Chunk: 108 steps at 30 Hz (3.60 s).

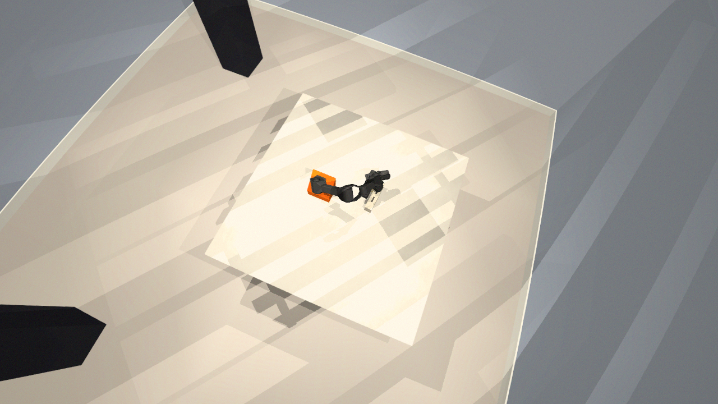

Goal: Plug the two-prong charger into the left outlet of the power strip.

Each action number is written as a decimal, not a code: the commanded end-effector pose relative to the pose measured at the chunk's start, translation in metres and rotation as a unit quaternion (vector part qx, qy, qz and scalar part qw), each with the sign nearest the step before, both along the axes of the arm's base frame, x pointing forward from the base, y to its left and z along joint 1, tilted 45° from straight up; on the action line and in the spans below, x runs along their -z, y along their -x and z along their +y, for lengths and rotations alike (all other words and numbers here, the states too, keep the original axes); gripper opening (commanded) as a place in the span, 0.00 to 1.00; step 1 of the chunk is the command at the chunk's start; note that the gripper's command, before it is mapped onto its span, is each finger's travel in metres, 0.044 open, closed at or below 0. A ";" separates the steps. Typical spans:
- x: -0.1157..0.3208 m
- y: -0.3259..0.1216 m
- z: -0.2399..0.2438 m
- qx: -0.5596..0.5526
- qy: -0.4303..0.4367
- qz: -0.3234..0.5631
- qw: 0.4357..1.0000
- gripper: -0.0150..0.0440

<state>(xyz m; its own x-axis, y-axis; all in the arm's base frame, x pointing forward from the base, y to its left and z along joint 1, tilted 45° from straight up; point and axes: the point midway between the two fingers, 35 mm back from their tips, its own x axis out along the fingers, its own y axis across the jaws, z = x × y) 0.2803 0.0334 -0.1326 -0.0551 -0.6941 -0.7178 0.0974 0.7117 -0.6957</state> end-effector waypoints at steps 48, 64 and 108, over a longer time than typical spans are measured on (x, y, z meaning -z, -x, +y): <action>0.001 0.003 0.002 0.002 -0.001 -0.001 1.000 0.25; 0.001 0.002 0.002 0.002 -0.001 -0.001 1.000 0.25; 0.000 -0.001 0.002 0.002 -0.001 -0.001 1.000 0.25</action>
<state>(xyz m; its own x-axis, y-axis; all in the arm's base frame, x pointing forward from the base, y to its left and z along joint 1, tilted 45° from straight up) 0.2796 0.0339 -0.1331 -0.0582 -0.6940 -0.7176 0.1039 0.7107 -0.6958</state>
